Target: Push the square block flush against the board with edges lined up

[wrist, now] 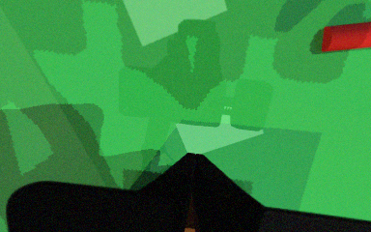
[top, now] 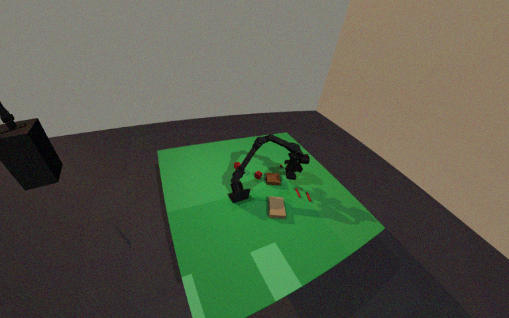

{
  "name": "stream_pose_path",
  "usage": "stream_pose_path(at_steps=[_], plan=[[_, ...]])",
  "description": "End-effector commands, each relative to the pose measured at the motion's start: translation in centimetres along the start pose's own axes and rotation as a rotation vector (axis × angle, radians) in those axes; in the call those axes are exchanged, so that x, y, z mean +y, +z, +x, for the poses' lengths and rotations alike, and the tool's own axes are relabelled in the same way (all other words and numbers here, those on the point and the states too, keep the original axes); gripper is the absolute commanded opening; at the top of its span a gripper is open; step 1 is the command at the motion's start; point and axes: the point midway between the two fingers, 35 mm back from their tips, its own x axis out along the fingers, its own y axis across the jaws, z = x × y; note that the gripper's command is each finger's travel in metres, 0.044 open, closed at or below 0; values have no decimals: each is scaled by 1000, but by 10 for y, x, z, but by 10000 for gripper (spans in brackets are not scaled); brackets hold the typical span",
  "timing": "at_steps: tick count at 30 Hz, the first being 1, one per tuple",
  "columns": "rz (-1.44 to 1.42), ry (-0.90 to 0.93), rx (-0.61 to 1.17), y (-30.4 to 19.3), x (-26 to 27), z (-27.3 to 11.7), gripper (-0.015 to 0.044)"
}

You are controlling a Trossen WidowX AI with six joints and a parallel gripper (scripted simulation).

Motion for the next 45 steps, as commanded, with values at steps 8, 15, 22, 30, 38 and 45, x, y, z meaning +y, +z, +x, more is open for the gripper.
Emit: stream_pose_path(at_steps=[8, 15, 22, 30, 38, 45], plan=[[3, -13, -43, 14, -67, -29, 0], [2, -28, -41, 6, -192, -34, 0], [-10, -11, -23, -19, -268, -26, 0], [-10, -11, -23, -17, -268, 2, 0], [-11, -9, -23, -18, -268, 29, 0], [-10, -9, -22, -27, -268, 29, 0]])
